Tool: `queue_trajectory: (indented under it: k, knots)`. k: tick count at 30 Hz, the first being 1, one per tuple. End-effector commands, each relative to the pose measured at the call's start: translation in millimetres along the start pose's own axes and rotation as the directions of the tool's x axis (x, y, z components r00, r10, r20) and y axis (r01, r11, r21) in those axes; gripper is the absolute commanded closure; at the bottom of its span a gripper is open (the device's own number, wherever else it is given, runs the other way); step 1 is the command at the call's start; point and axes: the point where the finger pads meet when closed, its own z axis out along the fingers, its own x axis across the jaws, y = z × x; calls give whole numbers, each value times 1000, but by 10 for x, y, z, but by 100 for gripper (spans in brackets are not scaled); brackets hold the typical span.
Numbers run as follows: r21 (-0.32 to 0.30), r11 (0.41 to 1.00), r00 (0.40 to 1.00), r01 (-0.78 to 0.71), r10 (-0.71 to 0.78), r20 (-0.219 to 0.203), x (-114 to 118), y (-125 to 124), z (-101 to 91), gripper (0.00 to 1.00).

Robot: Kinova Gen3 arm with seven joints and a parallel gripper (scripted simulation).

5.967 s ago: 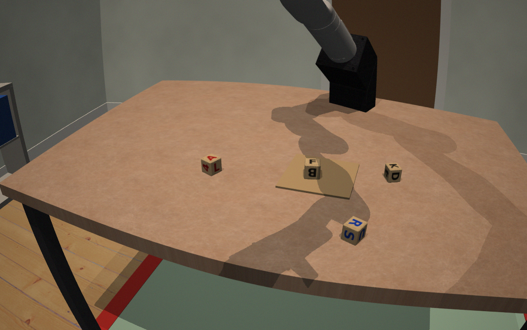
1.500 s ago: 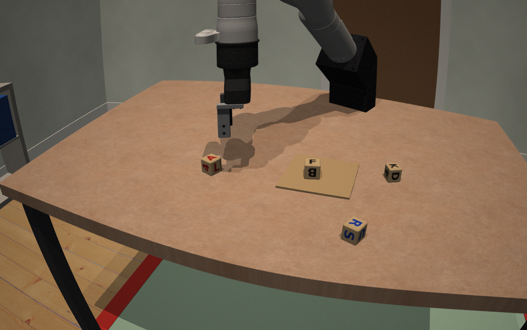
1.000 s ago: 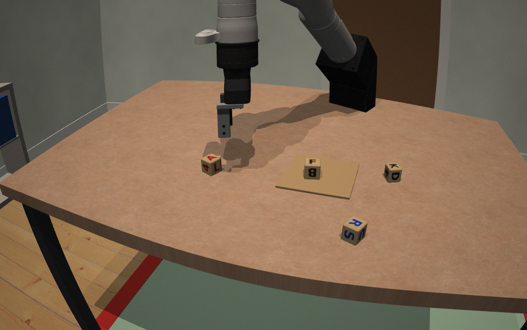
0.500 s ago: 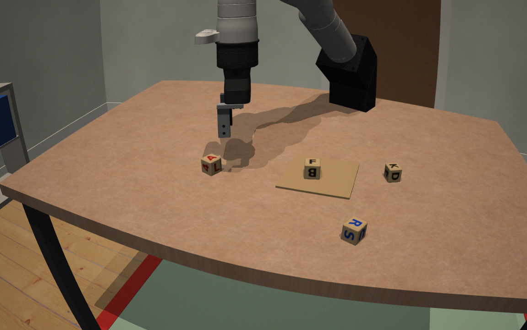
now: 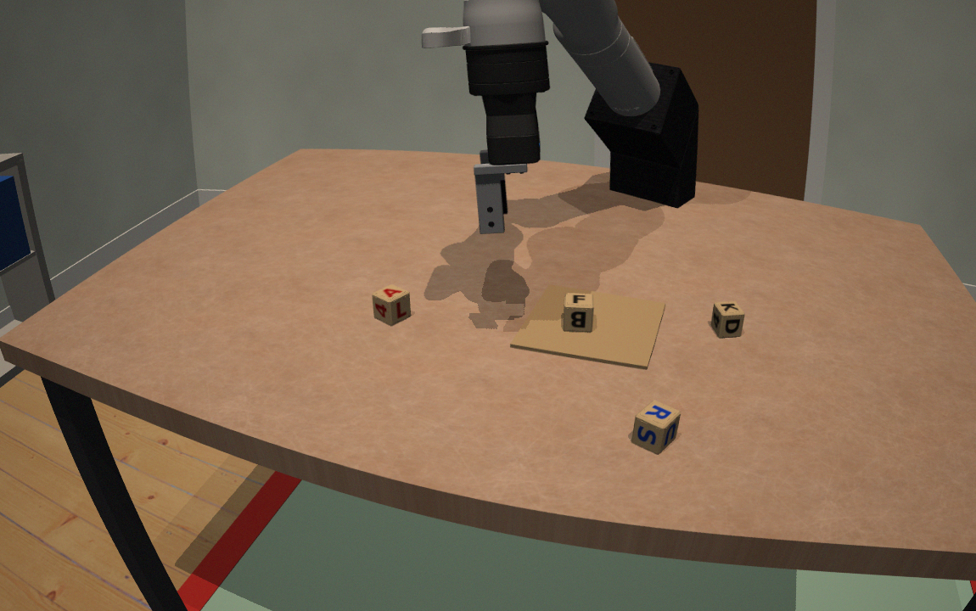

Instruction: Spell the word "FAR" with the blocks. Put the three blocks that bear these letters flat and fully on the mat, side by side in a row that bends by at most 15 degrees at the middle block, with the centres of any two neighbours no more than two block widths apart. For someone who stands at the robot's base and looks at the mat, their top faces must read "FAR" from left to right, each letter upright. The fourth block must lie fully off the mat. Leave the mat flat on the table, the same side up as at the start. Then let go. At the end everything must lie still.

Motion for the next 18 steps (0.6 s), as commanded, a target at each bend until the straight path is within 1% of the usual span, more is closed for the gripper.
queue_trajectory:
  k: [1,3,5,9,13,18]
  knots:
    - [54,999,1000,5,-7,26,-95,16,-133,0]
    - [53,999,1000,-6,5,22,-98,238,-175,0]
    - [56,998,1000,-15,15,8,-64,441,-189,0]
    - [69,997,999,-29,31,-27,56,733,-166,0]
    - [79,996,998,-36,40,-49,137,852,-140,0]
    - [81,996,998,-36,41,-52,146,864,-137,0]
